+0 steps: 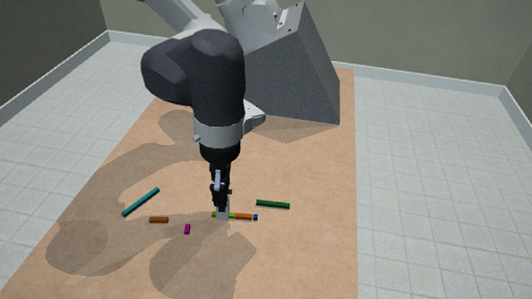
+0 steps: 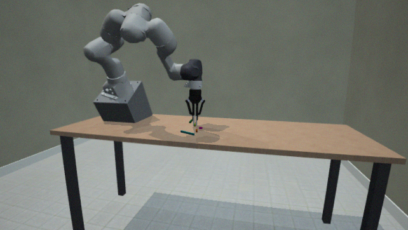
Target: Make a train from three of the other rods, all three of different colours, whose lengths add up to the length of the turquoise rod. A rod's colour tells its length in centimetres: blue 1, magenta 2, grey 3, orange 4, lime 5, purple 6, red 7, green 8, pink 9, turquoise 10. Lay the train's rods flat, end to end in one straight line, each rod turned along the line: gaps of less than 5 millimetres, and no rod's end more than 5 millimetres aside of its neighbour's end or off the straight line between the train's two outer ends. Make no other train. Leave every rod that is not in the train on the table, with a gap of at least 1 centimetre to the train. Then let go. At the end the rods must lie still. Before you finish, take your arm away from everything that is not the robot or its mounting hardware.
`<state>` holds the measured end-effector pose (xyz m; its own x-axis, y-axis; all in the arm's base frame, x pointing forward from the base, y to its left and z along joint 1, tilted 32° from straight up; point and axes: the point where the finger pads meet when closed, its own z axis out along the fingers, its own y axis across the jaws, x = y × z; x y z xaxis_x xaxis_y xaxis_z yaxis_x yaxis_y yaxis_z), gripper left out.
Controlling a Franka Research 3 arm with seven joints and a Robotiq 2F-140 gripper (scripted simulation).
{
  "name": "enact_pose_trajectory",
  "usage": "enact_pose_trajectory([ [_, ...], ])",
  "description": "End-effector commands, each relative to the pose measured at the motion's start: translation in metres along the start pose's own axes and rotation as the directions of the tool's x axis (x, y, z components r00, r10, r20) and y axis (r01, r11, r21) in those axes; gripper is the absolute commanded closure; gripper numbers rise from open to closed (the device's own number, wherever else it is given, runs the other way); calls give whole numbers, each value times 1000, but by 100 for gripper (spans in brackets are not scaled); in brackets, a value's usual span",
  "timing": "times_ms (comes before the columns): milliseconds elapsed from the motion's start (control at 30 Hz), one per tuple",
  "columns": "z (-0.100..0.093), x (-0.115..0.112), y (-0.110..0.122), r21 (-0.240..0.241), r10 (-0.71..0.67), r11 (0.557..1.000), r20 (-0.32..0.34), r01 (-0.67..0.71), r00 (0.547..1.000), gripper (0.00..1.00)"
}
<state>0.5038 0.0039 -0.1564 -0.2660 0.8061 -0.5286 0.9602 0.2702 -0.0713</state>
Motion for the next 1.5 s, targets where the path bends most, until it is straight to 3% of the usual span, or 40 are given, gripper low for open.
enact_pose_trajectory([
  [0, 1, -1, 1, -3, 7, 1000, -1, -7, 1000, 97],
  [200, 1, -1, 1, -3, 7, 1000, -1, -7, 1000, 97],
  [700, 1, -1, 1, -3, 7, 1000, -1, -7, 1000, 85],
  [1067, 0, -1, 1, -3, 7, 1000, -1, -7, 1000, 85],
  [1267, -6, -1, 1, -3, 7, 1000, -1, -7, 1000, 85],
  [1467, -32, -1, 1, -3, 7, 1000, -1, -7, 1000, 85],
])
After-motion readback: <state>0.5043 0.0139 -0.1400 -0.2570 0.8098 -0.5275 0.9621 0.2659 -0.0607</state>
